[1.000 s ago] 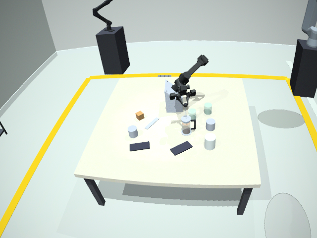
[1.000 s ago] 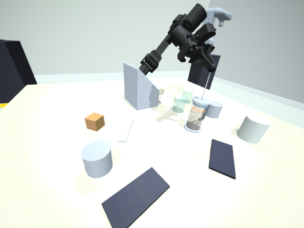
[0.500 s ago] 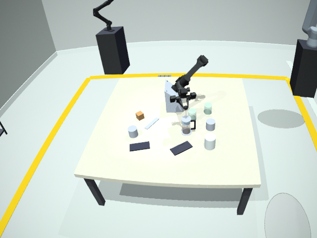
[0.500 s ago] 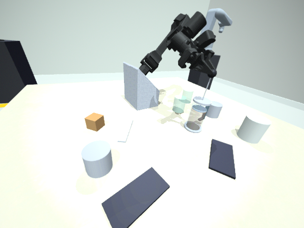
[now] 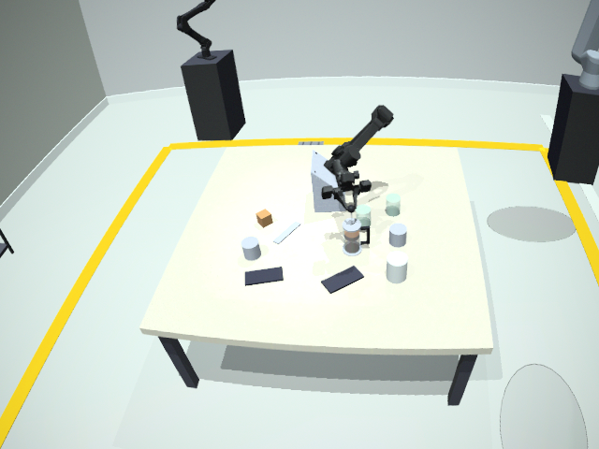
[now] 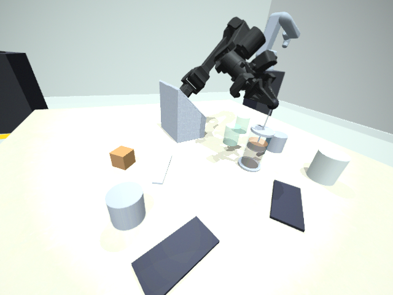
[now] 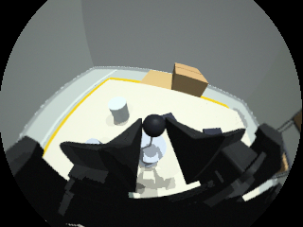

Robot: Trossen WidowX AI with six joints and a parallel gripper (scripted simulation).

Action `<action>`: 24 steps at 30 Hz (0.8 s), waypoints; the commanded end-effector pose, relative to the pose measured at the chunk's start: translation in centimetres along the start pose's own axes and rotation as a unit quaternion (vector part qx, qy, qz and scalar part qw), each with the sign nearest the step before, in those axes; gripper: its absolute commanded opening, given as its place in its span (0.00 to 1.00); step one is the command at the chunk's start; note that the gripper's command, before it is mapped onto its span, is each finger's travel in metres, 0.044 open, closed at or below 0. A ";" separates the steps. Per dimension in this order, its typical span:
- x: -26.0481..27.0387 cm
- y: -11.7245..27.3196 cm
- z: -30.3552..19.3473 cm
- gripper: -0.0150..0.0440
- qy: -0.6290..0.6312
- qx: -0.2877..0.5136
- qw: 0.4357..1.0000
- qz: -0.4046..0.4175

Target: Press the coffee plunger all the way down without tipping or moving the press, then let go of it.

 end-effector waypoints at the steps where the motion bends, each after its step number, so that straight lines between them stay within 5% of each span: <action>1: -0.2 -0.7 -2.0 0.46 -0.013 0.020 1.000 -0.003; 24: 0.3 -3.0 -4.3 0.46 -0.014 0.017 1.000 0.000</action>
Point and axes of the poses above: the point midway between the two fingers, 35 mm back from their tips, its own y axis back along the fingers, its own x axis across the jaws, z = x × y, the point moved 4 cm from there along y, back along the fingers, and after that the axes turned 2 degrees about y, right-handed, at the moved point
